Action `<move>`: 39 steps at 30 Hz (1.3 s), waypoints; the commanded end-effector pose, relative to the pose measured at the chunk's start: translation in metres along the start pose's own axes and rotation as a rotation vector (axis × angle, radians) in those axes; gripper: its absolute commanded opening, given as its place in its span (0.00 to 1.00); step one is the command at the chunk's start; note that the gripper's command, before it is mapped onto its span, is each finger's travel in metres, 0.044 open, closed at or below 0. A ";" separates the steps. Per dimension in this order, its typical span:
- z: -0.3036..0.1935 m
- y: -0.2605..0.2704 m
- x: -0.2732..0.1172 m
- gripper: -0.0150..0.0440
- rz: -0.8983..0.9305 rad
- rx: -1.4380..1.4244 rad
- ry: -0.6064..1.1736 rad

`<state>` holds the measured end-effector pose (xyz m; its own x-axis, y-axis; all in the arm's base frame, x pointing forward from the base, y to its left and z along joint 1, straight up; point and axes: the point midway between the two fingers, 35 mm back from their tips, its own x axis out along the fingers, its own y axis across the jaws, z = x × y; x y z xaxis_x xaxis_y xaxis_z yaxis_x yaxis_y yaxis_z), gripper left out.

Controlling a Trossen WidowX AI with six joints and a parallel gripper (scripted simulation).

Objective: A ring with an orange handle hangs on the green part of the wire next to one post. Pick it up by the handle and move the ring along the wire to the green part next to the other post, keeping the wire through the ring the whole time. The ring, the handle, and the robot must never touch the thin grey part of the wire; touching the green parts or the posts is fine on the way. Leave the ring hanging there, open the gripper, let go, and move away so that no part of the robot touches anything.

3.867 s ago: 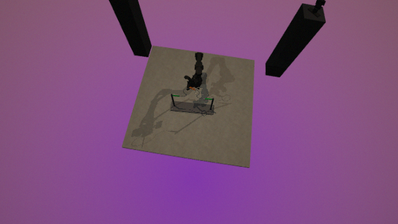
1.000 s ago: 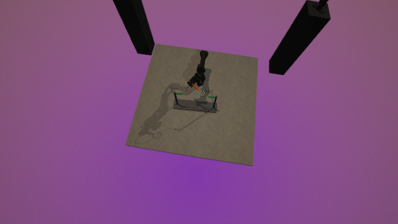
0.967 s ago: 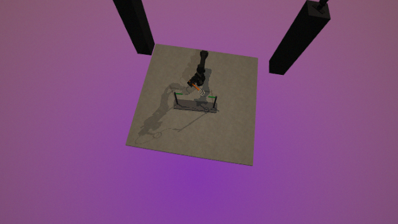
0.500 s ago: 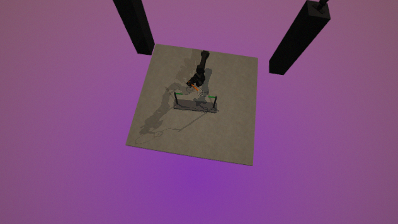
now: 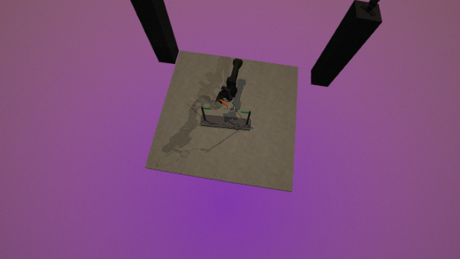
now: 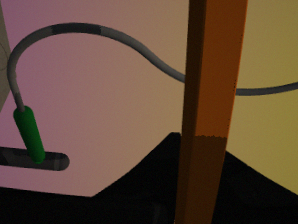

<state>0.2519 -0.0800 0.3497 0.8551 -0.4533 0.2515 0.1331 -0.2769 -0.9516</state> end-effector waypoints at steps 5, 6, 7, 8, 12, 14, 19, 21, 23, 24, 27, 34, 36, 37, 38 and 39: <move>0.001 0.027 -0.006 0.00 0.095 0.145 0.022; 0.001 0.031 -0.006 0.00 0.108 0.165 0.025; 0.002 0.034 -0.007 0.00 0.121 0.186 0.028; 0.003 0.038 -0.008 0.00 0.134 0.206 0.030; 0.006 0.052 -0.012 0.00 0.189 0.289 0.041; 0.008 0.058 -0.015 0.00 0.216 0.330 0.046; 0.015 0.075 -0.021 0.00 0.285 0.435 0.059; 0.018 0.081 -0.024 0.00 0.312 0.477 0.064; 0.022 0.087 -0.027 0.00 0.340 0.518 0.069; 0.024 0.090 -0.028 0.00 0.354 0.539 0.072; 0.030 0.098 -0.033 0.00 0.395 0.602 0.080; 0.046 0.115 -0.046 0.00 0.492 0.749 0.098; 0.051 0.119 -0.050 0.00 0.519 0.791 0.103; 0.053 0.121 -0.051 0.00 0.533 0.812 0.105; 0.056 0.123 -0.053 0.00 0.547 0.833 0.108; 0.059 0.125 -0.055 0.00 0.560 0.854 0.110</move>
<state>0.2502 -0.0457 0.2156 0.8640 -0.4331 -0.2569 0.0842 0.6272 -0.7743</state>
